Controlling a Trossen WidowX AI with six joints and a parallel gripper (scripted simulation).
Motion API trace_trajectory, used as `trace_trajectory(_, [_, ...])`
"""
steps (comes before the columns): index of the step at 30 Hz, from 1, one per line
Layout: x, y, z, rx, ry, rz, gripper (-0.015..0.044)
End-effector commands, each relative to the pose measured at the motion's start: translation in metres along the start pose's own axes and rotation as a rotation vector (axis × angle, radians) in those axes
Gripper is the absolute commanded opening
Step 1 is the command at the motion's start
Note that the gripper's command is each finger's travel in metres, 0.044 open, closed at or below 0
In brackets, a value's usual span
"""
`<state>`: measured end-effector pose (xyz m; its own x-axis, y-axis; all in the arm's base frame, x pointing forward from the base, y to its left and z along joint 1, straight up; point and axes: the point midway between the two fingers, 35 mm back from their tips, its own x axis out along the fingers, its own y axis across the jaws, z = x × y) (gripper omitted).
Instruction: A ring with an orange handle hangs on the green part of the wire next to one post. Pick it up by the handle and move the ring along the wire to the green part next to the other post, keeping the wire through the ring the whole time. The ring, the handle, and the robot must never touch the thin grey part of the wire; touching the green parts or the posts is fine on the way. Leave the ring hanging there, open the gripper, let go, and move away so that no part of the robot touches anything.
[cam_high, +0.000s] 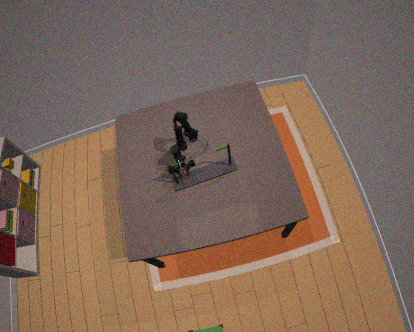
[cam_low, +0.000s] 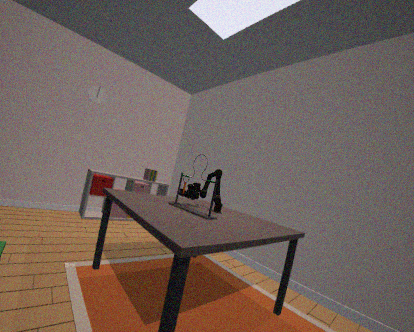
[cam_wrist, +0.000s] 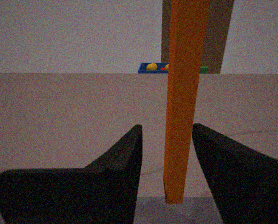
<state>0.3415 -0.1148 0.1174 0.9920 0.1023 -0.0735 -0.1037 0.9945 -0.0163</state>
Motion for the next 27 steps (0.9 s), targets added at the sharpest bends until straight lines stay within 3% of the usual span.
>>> trace_trajectory(1, [0.0003, -0.0008, -0.0002, 0.005, 0.0, -0.004, 0.016])
trace_trajectory(4, [0.0003, -0.0008, -0.0002, 0.005, 0.0, -0.004, 0.016])
trace_trajectory(16, [0.0, 0.0, 0.0, 0.0, 0.0, 0.0, -0.015])
trace_trajectory(27, [-0.0001, -0.0002, 0.003, 0.001, 0.0, 0.0, -0.015])
